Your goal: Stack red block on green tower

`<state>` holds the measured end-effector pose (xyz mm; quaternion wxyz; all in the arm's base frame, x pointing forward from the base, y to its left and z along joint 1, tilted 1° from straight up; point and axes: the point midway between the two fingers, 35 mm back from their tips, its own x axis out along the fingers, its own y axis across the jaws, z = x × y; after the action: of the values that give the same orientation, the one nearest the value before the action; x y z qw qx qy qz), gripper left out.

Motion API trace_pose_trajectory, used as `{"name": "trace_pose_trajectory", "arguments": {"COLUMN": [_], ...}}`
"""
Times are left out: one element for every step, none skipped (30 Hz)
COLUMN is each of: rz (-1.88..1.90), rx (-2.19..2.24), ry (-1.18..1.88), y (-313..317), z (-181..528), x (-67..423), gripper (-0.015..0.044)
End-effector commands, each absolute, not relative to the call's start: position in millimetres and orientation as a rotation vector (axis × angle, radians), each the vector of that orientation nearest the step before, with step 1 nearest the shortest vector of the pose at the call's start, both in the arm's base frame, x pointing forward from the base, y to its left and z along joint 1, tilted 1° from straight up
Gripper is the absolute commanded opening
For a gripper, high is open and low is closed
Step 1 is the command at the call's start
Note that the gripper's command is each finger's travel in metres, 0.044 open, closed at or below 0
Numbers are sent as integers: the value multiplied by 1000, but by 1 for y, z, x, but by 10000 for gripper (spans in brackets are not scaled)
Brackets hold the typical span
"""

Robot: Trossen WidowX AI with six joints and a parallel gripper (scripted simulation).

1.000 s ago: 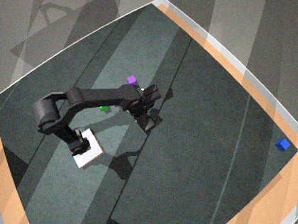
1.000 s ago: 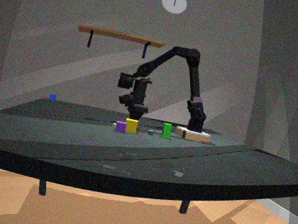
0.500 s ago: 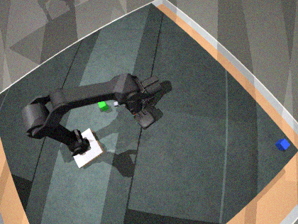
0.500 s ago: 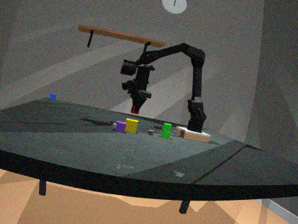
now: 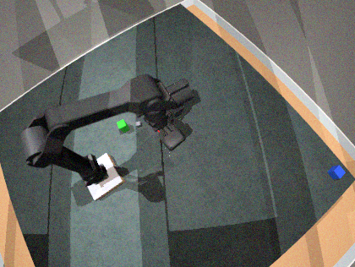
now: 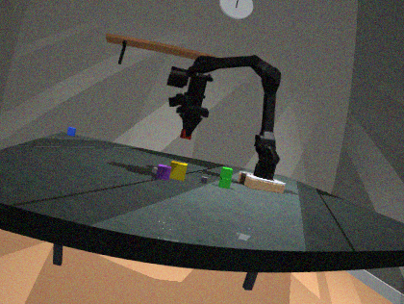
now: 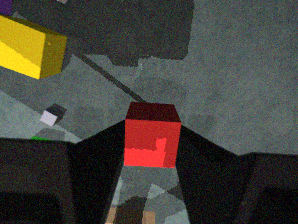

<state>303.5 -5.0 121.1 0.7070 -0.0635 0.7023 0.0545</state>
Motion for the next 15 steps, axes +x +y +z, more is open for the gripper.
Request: {"name": "trace_pose_trajectory", "arguments": {"rz": [120, 120, 120, 121, 121, 121, 122, 122, 123, 123, 123, 124, 124, 125, 125], "rx": [-138, -138, -137, -137, -137, -136, -136, -136, -135, -135, -134, -134, -134, -133, -133], "ry": [1561, 1561, 1561, 1561, 1561, 1561, 1561, 1561, 1561, 1561, 1561, 1562, 1562, 1562, 1562], "y": [-5, -4, -2, 3, 8, 13, 18, 23, 28, 32, 37, 41, 46, 50, 54], "z": [125, 125, 125, 125, 126, 126, 126, 126, 127, 127, 127, 127, 127, 127, 127], "x": [304, 303, 302, 300, 298, 296, 293, 291, 288, 285, 282, 279, 276, 273, 270], "gripper": [0, 0, 0, 0, 0, 0, 0, 0, 0, 0, 0, 0, 0, 0, 0]}}
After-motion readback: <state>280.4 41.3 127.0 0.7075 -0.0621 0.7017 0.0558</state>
